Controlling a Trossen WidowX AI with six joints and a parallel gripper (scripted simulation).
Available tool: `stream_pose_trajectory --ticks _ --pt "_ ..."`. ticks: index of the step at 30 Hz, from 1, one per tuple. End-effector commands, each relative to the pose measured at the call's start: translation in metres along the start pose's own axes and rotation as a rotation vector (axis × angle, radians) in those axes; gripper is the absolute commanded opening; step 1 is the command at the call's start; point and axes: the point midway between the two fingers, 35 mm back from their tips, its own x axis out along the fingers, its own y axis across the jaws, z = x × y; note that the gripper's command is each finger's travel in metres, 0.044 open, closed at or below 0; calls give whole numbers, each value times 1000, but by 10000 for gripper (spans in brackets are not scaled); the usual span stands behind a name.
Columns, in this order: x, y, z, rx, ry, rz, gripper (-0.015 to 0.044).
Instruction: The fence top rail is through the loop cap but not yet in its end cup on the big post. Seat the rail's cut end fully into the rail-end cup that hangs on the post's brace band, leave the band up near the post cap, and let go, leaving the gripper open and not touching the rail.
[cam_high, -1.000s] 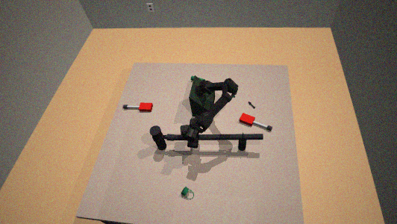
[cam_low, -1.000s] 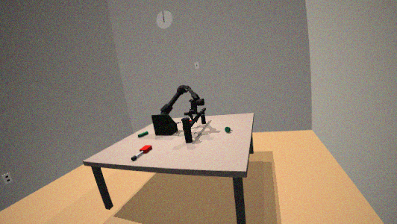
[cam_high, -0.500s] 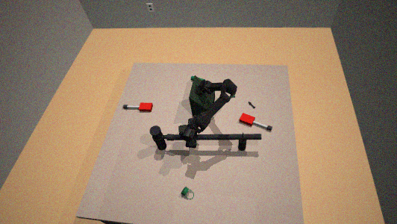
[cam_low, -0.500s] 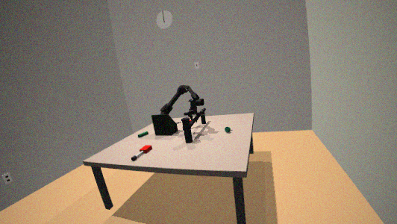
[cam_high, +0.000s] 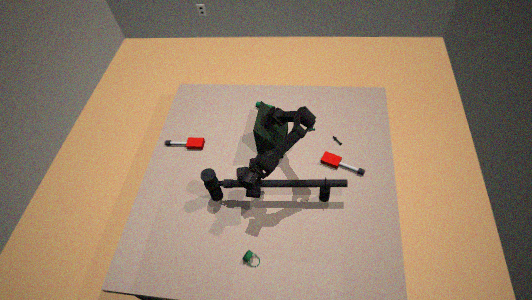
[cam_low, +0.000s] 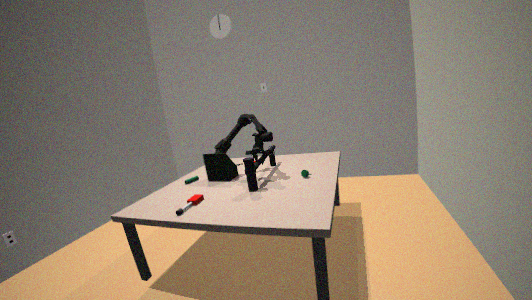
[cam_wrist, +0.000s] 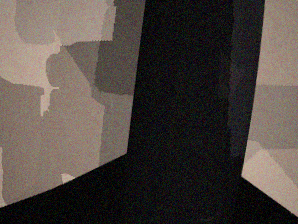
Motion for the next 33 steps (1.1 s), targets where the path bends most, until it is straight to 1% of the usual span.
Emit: stream_pose_trajectory --ticks 1,9,10,18,28,33 --pt "-3 2 11 5 -15 8 0" --pt "-1 2 17 5 -15 8 0" --pt "1 0 7 0 0 -1 0" --pt "1 0 7 0 0 -1 0" --pt "0 0 7 0 0 -1 263" --pt "-16 0 -3 0 0 -1 394"
